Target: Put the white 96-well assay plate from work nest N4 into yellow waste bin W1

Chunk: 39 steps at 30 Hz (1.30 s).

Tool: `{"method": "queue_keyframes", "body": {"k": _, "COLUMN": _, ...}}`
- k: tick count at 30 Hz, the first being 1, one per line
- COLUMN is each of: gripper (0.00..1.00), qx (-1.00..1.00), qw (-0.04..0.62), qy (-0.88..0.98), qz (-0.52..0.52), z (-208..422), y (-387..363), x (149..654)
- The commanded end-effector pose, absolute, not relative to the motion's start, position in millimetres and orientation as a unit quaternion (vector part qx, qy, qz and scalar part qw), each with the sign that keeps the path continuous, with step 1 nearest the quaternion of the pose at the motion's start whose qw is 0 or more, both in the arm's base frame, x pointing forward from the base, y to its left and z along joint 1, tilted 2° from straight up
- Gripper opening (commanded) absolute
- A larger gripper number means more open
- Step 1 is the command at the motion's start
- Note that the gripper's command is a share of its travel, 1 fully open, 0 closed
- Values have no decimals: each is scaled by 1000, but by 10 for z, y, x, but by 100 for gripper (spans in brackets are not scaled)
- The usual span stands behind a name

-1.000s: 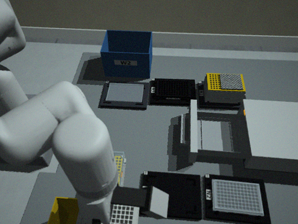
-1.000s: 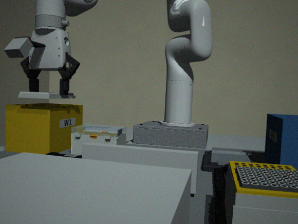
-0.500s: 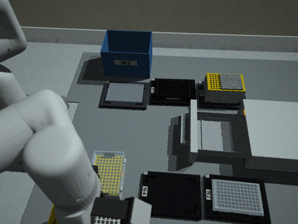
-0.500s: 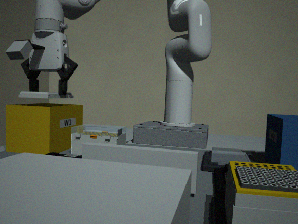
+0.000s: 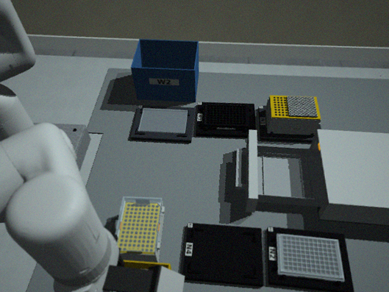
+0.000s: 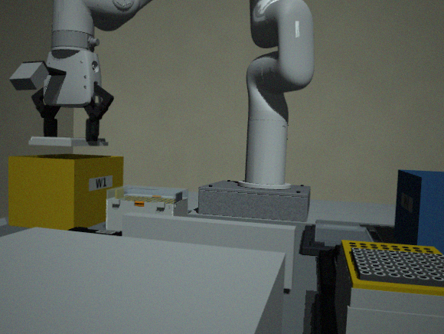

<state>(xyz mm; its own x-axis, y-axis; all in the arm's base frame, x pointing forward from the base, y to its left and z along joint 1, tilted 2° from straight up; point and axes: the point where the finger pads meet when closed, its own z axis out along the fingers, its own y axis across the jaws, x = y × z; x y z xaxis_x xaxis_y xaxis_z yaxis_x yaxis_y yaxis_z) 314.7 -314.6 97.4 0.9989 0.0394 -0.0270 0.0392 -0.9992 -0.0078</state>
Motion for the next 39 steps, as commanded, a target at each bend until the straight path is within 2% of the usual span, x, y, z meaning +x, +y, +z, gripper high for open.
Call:
{"method": "queue_keyframes", "body": {"k": 1, "gripper": 0, "qx": -1000, "qw": 2, "qy": -20, "qz": 12, "z": 990, "y": -3157, "x": 3156}}
{"method": "queue_keyframes", "body": {"k": 11, "gripper": 0, "qx": -1000, "qw": 2, "qy": -20, "qz": 12, "z": 990, "y": -3157, "x": 3156}}
{"method": "queue_keyframes", "body": {"k": 12, "gripper": 100, "qx": -1000, "qw": 2, "qy": -20, "qz": 12, "z": 990, "y": -3157, "x": 3156}}
{"method": "queue_keyframes", "body": {"k": 39, "gripper": 100, "qx": -1000, "qw": 2, "qy": -20, "qz": 12, "z": 991, "y": -3157, "x": 3156}}
